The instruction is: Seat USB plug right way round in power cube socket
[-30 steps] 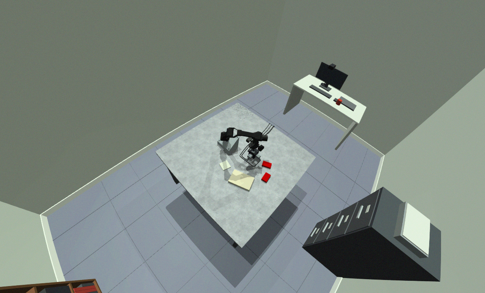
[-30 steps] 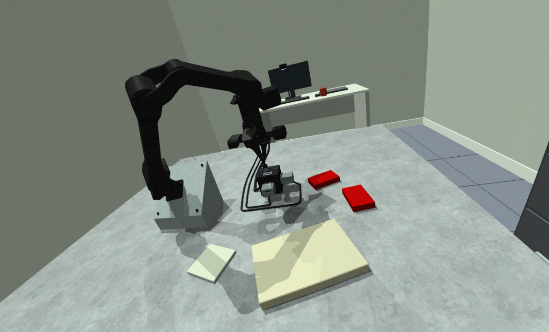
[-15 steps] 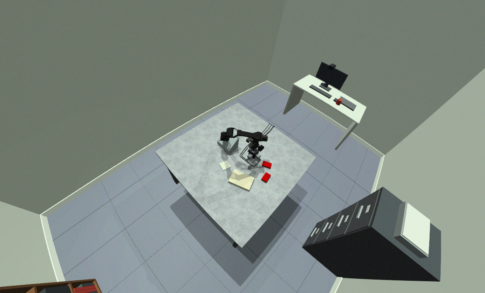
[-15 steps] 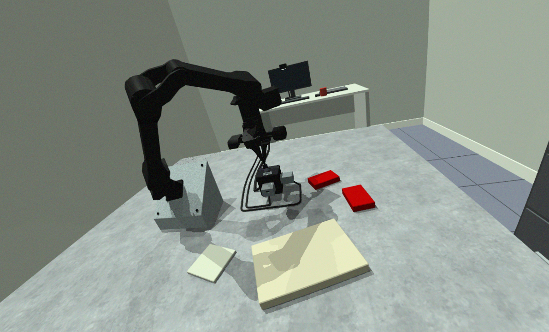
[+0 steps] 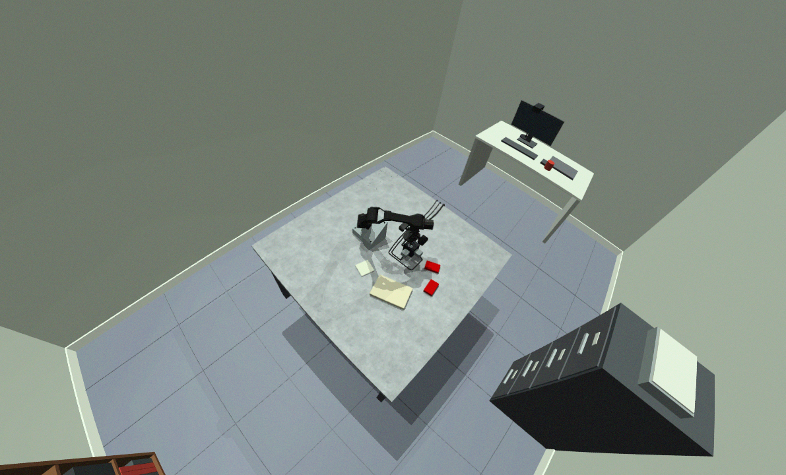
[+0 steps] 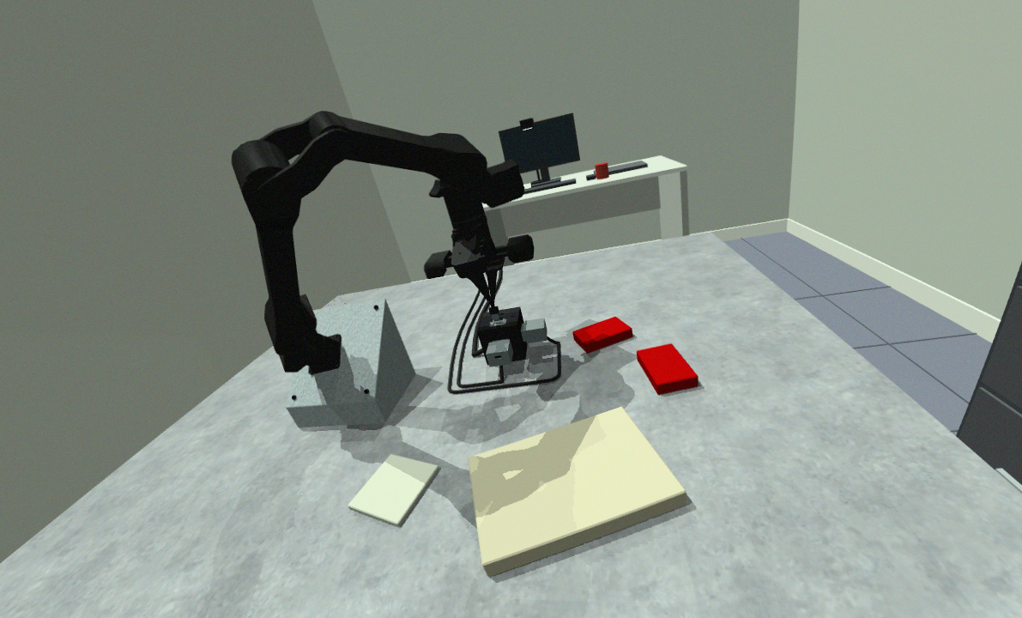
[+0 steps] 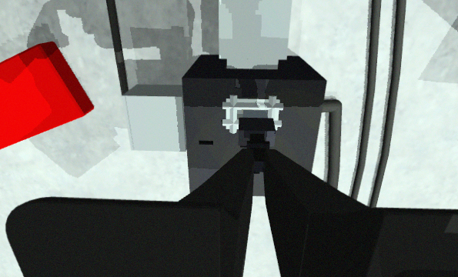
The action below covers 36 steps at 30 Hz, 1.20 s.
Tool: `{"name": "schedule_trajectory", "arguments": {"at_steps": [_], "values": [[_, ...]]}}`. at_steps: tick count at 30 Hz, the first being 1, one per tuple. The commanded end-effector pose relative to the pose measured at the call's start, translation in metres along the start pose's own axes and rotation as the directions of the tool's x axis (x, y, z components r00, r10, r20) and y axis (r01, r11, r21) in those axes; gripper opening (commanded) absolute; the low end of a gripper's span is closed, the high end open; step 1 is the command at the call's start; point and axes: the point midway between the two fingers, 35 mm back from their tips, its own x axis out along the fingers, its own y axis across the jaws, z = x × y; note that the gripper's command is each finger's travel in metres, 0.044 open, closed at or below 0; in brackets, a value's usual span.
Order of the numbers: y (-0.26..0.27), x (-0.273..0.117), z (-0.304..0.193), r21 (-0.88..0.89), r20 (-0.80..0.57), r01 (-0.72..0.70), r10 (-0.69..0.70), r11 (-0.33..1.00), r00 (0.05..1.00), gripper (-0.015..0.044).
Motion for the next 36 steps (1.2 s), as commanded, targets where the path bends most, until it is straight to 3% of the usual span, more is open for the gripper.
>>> {"name": "schedule_trajectory", "arguments": {"at_steps": [1,36], "values": [[0.0003,-0.0006,-0.0004,0.0,-0.009,-0.002,0.002,1.0,1.0,0.0],[0.0005,0.0037,-0.0021,0.004,-0.03,-0.003,0.003,1.0,1.0,0.0]]}}
